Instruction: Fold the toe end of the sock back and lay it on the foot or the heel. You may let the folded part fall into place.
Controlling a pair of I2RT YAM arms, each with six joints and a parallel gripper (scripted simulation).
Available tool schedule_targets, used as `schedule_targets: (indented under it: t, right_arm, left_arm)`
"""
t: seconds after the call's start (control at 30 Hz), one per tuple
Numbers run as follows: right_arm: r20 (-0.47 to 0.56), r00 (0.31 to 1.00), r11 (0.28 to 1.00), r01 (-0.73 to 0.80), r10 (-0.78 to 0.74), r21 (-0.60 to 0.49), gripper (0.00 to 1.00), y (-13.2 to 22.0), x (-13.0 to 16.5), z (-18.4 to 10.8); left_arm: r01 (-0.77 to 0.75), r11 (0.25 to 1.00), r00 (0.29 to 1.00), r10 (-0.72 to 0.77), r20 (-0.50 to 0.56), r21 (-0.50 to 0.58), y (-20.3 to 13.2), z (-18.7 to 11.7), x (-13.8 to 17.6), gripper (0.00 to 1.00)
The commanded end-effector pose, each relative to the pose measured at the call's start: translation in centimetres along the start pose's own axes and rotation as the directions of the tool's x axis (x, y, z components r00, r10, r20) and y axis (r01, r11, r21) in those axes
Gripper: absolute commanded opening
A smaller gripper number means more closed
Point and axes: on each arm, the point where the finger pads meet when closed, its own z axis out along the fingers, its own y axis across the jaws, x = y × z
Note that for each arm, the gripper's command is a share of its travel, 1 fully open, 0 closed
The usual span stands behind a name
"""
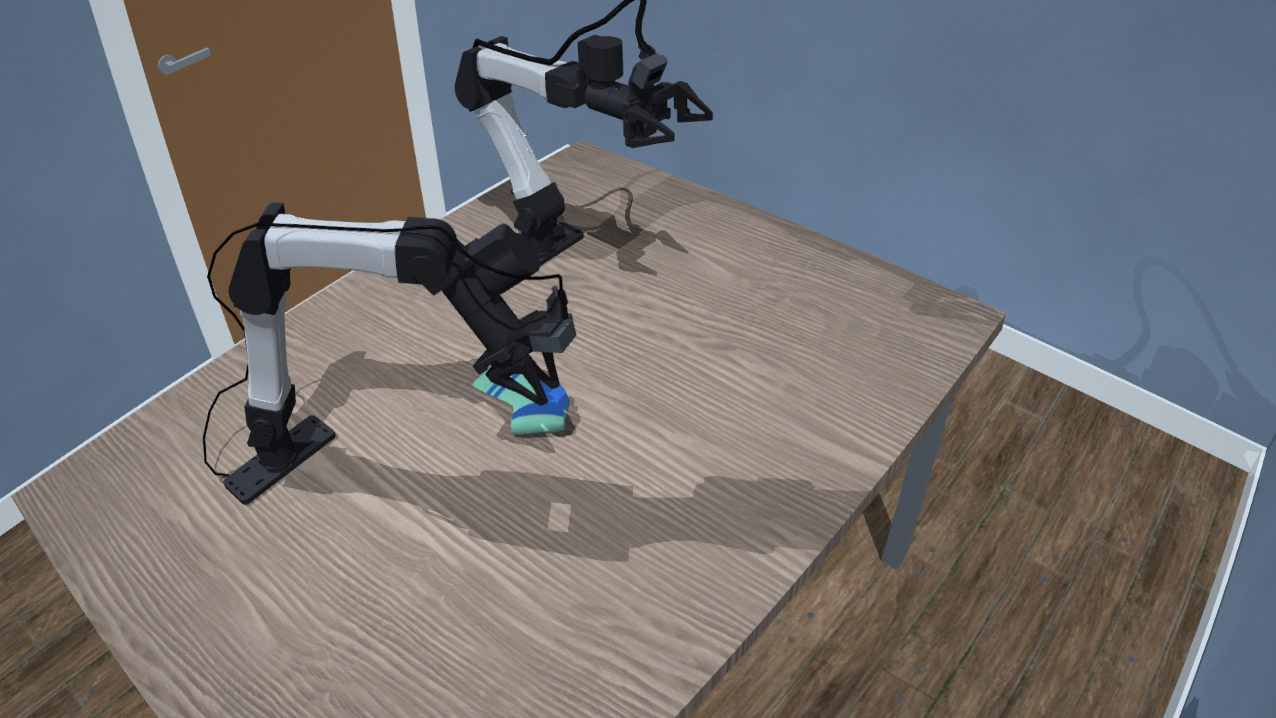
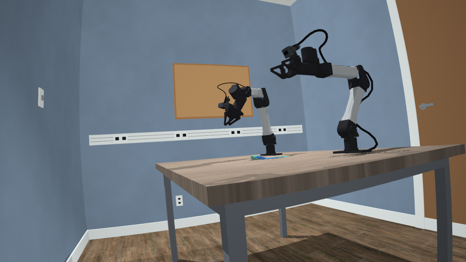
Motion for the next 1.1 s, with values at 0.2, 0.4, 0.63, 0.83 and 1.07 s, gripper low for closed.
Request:
schedule_targets:
  t: [0.2,0.4,0.63,0.83,1.07]
  right_arm:
    - [0.235,0.969,0.996,-0.071,0.082,-0.057,0.38,-3.7,-4.4,-3.8]
    - [0.349,0.928,0.992,-0.117,0.128,-0.051,0.38,-7.6,-5.6,-6.1]
    - [0.441,0.885,0.988,-0.145,0.151,-0.046,0.38,-10.5,-6.2,-8.2]
    - [0.546,0.822,0.983,-0.181,0.164,-0.024,0.38,-14.0,-6.5,-11.0]
    - [0.664,0.732,0.978,-0.207,0.15,0.007,0.38,-17.7,-6.2,-14.6]
  left_arm:
    - [-0.013,1.0,0.999,0.014,0.05,-0.021,0.5,-0.4,-2.3,1.0]
    - [-0.013,1.0,0.999,0.014,0.047,-0.026,0.6,-0.3,-2.2,1.0]
    - [-0.014,1.0,0.999,0.015,0.042,-0.02,0.4,-0.2,-2.1,1.0]
    - [-0.015,1.0,0.999,0.016,0.048,-0.027,0.6,-0.2,-2.3,1.0]
    - [-0.015,1.0,0.999,0.016,0.041,-0.022,0.4,-0.2,-2.1,1.0]
